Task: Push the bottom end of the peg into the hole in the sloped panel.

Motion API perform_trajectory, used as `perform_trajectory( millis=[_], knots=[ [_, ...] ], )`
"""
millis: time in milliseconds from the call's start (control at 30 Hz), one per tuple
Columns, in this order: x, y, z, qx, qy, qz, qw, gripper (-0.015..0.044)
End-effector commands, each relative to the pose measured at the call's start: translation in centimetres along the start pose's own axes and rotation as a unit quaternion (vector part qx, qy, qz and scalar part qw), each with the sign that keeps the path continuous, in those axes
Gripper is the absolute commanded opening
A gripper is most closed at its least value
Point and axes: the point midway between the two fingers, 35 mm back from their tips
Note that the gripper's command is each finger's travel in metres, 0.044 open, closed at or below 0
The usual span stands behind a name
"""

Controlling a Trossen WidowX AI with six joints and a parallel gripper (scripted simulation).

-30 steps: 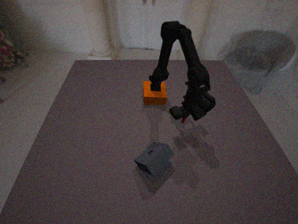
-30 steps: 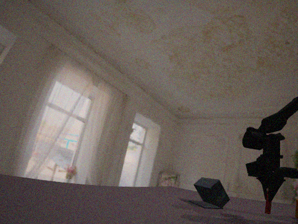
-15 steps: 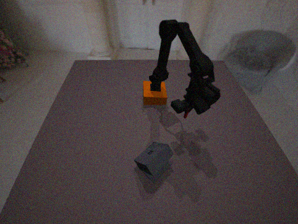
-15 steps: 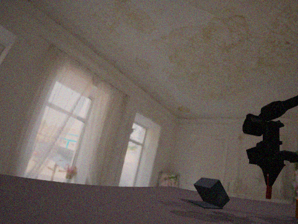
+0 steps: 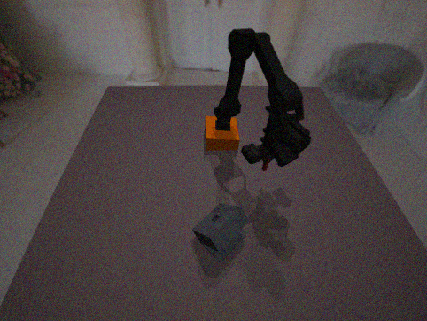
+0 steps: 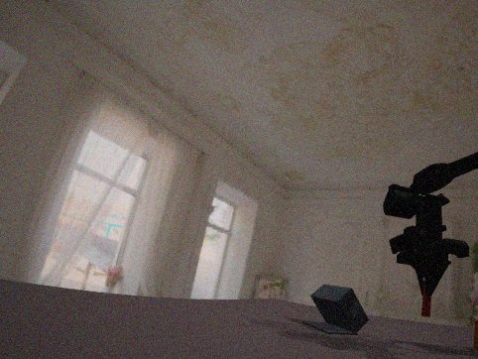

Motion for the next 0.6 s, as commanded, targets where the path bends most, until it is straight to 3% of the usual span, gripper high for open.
perform_trajectory(
  millis=[0, 567],
  knots=[
    [0.3, -0.3, 0.0, 0.008, 0.0, -0.015, 1.0, 0.0],
    [1.1, -1.9, 0.1, 0.034, -0.006, -0.063, 0.997, 0.0]
  ],
)
Point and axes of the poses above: the point midway between the two fingers, 35 mm back from their tips, its own z axis back along the fingers, its own y axis across the jaws, x = y × z, and after that the axes turned 5 degrees about -z, right-handed
